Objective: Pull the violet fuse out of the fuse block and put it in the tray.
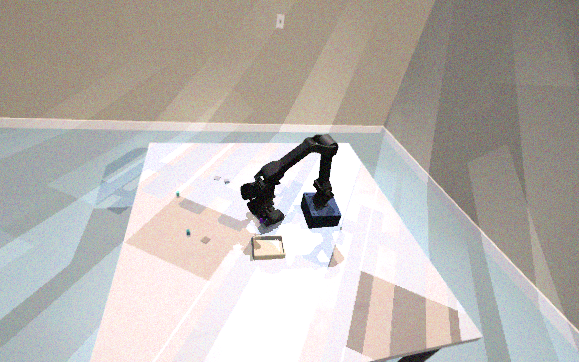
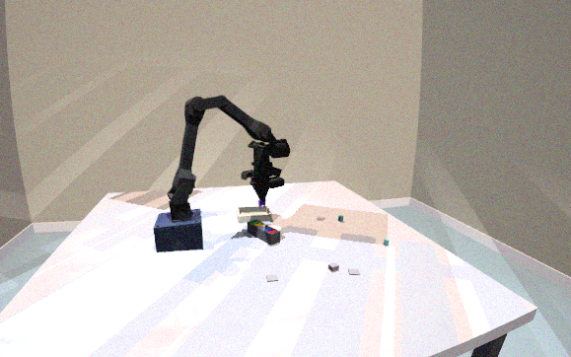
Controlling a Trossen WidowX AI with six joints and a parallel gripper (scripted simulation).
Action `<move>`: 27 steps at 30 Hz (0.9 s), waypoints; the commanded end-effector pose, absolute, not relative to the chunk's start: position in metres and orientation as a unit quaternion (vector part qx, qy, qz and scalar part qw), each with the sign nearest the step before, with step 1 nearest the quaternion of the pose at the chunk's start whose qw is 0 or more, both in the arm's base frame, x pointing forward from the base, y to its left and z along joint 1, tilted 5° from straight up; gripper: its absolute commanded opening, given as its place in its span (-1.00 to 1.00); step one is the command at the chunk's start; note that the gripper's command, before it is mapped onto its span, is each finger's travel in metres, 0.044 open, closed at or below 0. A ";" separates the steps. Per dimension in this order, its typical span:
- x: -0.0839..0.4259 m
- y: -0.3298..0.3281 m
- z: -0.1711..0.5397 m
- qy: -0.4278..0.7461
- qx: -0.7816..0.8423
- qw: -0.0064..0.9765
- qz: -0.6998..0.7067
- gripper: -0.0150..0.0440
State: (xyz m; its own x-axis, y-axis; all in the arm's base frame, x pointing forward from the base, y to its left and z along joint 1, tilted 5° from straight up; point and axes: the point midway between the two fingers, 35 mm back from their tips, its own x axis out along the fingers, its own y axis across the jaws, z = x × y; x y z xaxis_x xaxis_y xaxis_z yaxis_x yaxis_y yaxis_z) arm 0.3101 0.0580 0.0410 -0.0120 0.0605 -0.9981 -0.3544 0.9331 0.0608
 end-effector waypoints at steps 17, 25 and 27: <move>0.301 0.147 0.044 0.699 -0.099 0.692 0.154 -0.49; 0.301 0.148 0.031 0.699 -0.099 0.692 0.154 -0.49; 0.301 0.148 0.028 0.699 -0.099 0.692 0.154 -0.49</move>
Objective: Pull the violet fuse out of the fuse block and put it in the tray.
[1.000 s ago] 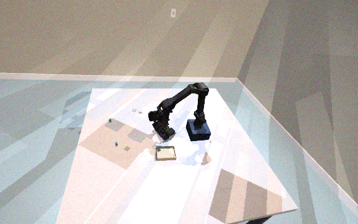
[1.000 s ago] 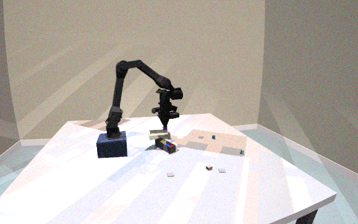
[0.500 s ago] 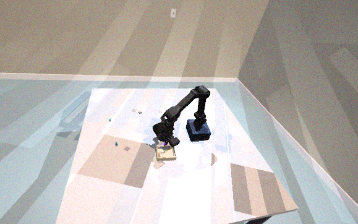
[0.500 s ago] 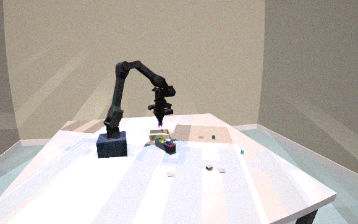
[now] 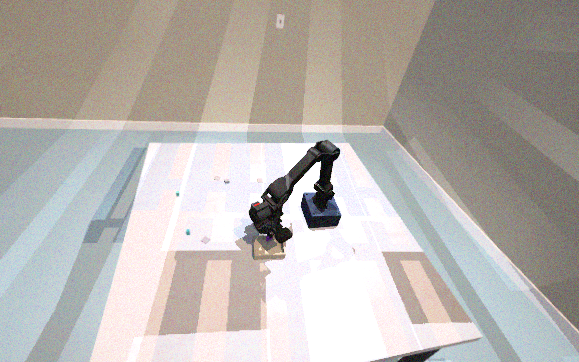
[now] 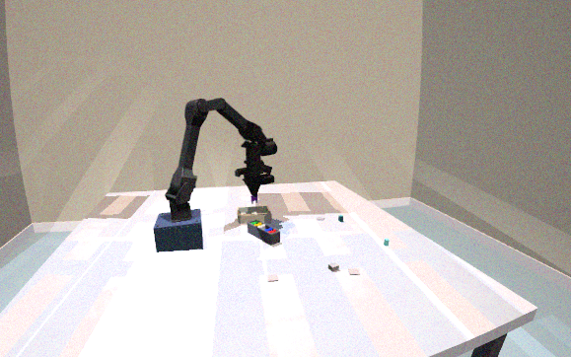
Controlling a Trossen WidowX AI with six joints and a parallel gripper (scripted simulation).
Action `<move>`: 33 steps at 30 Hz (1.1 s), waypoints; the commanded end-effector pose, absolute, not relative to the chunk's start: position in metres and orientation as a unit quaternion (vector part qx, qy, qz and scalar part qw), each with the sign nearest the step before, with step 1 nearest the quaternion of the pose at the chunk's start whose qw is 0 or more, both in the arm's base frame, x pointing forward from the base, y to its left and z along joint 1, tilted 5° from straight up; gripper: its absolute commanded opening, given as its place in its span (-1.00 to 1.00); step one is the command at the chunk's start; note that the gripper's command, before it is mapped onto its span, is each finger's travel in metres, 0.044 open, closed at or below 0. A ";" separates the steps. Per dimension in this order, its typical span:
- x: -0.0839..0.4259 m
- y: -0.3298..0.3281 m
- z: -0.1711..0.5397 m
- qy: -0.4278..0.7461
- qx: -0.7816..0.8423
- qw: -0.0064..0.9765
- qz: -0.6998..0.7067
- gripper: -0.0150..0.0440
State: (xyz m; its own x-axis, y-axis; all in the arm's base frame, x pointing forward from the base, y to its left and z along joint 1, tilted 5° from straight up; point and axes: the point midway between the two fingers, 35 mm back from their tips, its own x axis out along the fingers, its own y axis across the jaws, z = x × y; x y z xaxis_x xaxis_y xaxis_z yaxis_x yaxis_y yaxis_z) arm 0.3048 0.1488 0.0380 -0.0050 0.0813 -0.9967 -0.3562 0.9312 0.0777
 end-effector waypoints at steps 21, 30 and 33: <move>0.300 0.150 0.005 0.699 -0.098 0.692 0.154 -0.49; 0.302 0.150 0.008 0.695 -0.100 0.695 0.156 0.04; 0.302 0.150 0.008 0.695 -0.100 0.695 0.156 0.31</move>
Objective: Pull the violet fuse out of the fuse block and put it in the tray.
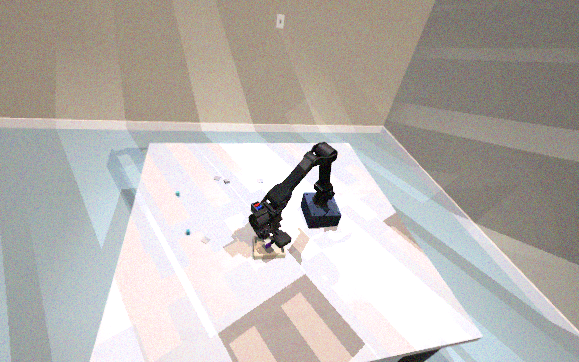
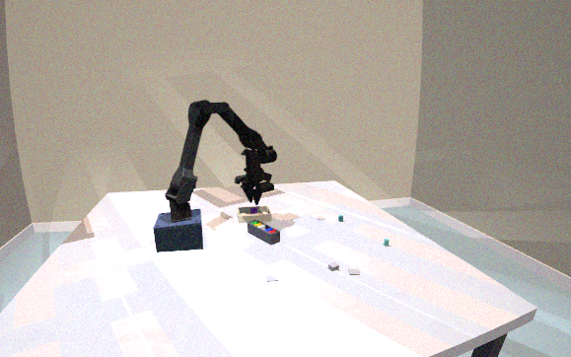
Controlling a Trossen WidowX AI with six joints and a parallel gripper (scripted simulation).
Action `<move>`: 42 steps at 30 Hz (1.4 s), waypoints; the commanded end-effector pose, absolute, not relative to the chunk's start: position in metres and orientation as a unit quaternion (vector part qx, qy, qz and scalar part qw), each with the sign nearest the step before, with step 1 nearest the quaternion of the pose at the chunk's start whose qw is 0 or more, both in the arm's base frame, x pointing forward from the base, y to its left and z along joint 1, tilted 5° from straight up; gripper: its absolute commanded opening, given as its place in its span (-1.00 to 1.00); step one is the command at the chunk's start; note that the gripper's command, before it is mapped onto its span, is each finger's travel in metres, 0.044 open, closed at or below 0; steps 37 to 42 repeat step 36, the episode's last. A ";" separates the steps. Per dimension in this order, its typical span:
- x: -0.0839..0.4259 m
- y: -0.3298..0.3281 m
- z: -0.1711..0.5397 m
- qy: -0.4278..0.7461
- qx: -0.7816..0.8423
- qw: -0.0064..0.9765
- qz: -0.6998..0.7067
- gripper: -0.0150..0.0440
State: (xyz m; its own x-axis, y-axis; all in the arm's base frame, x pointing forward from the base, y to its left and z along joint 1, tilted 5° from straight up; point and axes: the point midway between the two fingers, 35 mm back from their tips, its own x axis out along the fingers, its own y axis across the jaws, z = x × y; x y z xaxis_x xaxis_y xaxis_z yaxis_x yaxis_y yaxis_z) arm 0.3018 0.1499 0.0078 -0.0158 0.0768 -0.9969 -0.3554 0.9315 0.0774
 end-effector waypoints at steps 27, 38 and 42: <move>0.301 0.146 0.044 0.699 -0.098 0.692 0.152 0.63; 0.301 0.146 0.044 0.699 -0.098 0.692 0.152 0.63; 0.301 0.146 0.044 0.699 -0.098 0.692 0.152 0.63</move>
